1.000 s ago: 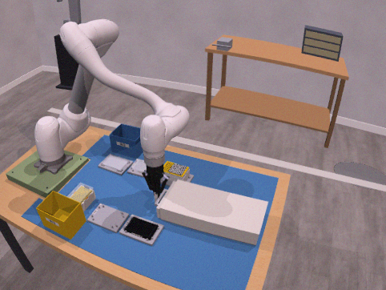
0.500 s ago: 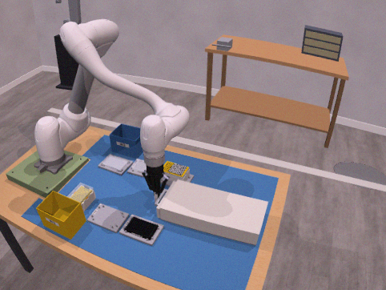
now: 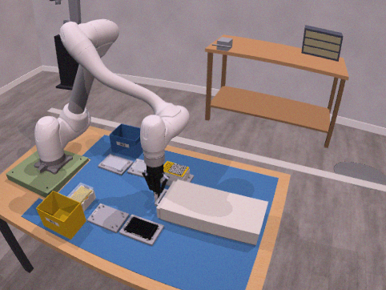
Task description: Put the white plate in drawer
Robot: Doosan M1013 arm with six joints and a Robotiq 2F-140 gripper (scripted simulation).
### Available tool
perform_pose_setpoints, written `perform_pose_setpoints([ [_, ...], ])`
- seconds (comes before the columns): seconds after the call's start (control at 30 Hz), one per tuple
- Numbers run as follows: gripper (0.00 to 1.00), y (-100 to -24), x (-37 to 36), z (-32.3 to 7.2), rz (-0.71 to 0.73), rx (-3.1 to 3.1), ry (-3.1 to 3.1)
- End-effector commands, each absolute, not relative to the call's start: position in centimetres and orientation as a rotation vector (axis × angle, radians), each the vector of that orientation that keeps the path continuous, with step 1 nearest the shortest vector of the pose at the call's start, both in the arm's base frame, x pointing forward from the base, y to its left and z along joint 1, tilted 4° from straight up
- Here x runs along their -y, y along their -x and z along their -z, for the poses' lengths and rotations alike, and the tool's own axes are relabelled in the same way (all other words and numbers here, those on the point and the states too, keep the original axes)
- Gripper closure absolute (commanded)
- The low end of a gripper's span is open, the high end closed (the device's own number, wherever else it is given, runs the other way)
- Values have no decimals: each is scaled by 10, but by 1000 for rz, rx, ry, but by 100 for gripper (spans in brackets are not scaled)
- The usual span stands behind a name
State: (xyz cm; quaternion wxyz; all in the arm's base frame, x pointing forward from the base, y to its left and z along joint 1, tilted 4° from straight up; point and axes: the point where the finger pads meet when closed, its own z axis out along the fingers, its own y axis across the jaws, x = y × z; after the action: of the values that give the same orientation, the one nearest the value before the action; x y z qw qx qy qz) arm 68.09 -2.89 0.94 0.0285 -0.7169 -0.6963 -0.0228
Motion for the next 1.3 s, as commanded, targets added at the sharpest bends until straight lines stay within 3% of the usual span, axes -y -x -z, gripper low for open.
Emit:
perform_pose_setpoints([
  [0.0, 100, -681, 29, -10, 75, 2150, 2214],
  [1.27, 100, -636, 28, -10, 75, 2150, 2214],
])
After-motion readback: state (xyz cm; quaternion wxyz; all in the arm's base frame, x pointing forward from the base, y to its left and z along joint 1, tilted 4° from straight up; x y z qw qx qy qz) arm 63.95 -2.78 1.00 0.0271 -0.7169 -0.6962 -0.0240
